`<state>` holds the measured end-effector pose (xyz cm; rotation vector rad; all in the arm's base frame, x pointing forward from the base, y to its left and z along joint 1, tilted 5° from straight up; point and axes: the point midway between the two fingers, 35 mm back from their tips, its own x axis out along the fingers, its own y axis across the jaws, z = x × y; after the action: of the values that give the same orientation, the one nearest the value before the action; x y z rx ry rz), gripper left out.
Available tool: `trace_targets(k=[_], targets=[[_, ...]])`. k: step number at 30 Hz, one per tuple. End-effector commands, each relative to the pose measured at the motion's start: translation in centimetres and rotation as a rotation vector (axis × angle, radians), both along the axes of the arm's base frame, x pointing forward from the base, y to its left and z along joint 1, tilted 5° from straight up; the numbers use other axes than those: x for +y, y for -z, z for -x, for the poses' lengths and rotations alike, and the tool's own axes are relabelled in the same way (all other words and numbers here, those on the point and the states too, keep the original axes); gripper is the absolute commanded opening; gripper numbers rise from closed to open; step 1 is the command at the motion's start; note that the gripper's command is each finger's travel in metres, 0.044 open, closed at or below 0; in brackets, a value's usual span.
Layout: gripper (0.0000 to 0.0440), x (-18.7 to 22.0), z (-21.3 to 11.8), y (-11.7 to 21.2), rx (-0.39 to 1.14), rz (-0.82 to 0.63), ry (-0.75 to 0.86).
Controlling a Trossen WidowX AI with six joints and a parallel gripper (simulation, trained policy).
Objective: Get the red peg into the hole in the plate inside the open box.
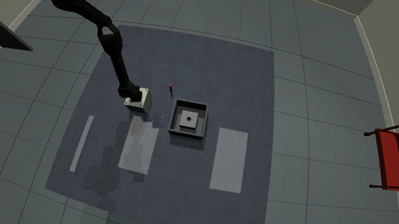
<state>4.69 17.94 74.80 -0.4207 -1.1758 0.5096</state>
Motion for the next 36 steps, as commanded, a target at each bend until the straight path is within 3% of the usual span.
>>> trace_targets(k=[1, 2, 10, 19, 27, 36], targets=[[0.0424, -1.0, 0.1, -0.4, -0.012, -0.024, 0.011], [0.0440, -2.3, 0.1, -0.8, -0.022, -0.054, 0.019], [0.0440, -12.3, 0.9, -3.1, -0.082, -0.324, 0.064], [0.0440, -24.3, 1.5, -3.2, -0.134, -0.624, 0.143], [0.0440, -34.5, 2.4, -1.0, -0.172, -0.881, 0.247], [0.0440, -45.4, 3.8, 4.0, -0.186, -1.149, 0.413]])
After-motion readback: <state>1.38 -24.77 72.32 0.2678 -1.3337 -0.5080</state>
